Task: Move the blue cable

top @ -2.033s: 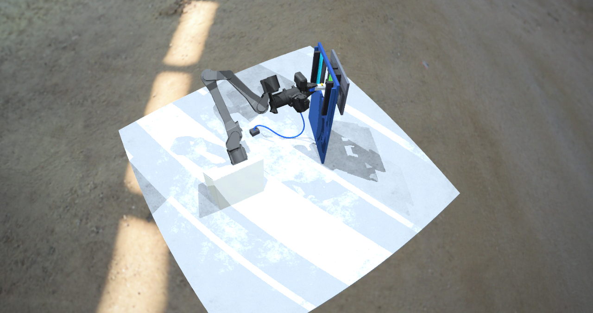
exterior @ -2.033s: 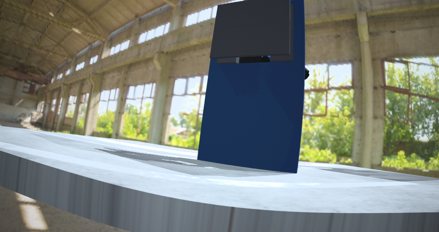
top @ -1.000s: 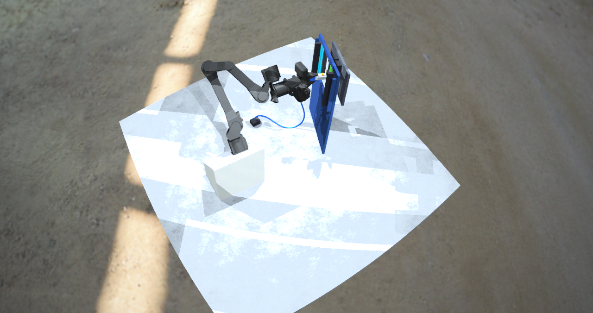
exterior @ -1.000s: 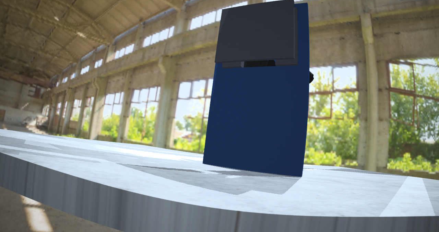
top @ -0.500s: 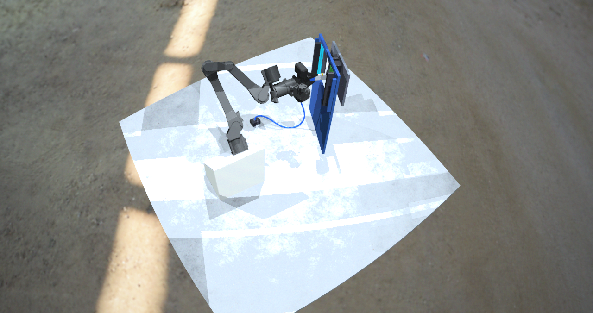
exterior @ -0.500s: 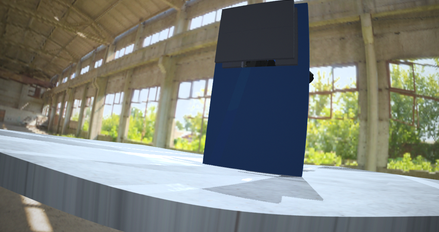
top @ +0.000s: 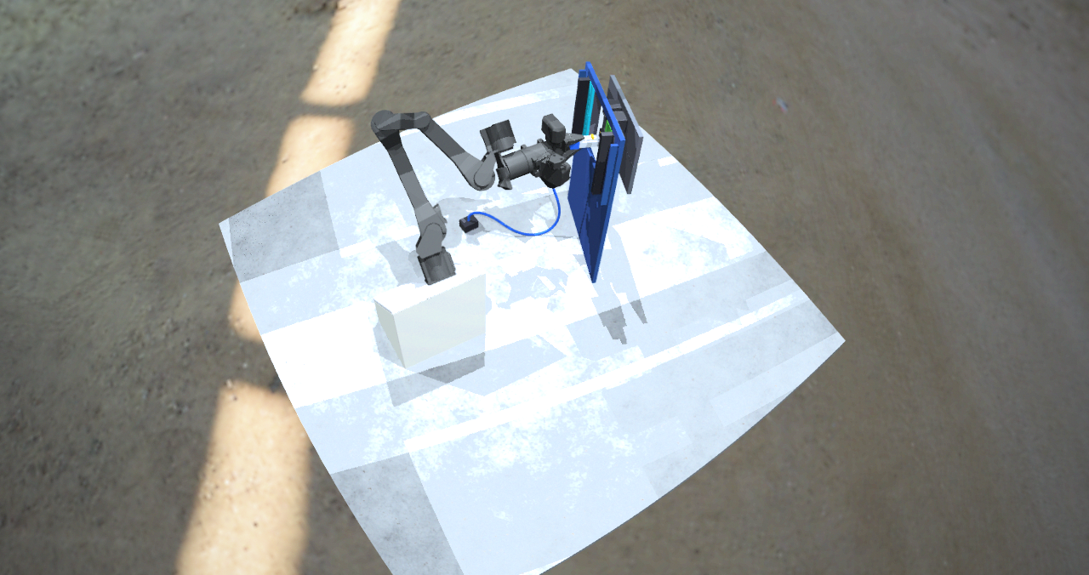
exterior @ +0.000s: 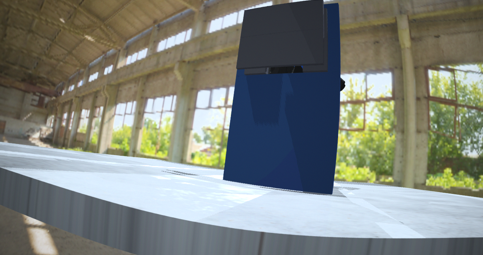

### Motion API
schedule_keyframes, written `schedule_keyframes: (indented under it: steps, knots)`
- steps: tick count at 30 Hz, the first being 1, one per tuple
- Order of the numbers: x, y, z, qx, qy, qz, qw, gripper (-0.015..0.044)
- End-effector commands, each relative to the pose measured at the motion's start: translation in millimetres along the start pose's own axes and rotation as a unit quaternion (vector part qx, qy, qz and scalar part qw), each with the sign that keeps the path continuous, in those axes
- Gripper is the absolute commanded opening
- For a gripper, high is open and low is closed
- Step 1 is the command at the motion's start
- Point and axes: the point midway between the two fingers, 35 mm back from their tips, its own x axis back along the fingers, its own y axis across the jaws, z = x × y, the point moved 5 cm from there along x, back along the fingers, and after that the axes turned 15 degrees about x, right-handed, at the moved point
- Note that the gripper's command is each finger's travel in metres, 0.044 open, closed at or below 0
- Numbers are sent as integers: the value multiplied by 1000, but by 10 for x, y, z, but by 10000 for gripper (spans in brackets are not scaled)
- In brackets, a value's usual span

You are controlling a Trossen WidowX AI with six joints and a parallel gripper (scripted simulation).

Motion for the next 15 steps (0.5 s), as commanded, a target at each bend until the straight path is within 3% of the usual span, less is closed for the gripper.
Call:
schedule_keyframes:
  steps: [1, 15]
  knots:
    - [-14, -2, -14, -2, -3, -2, 1000, 0]
    - [-36, -6, -23, -1, -3, -2, 1000, 0]
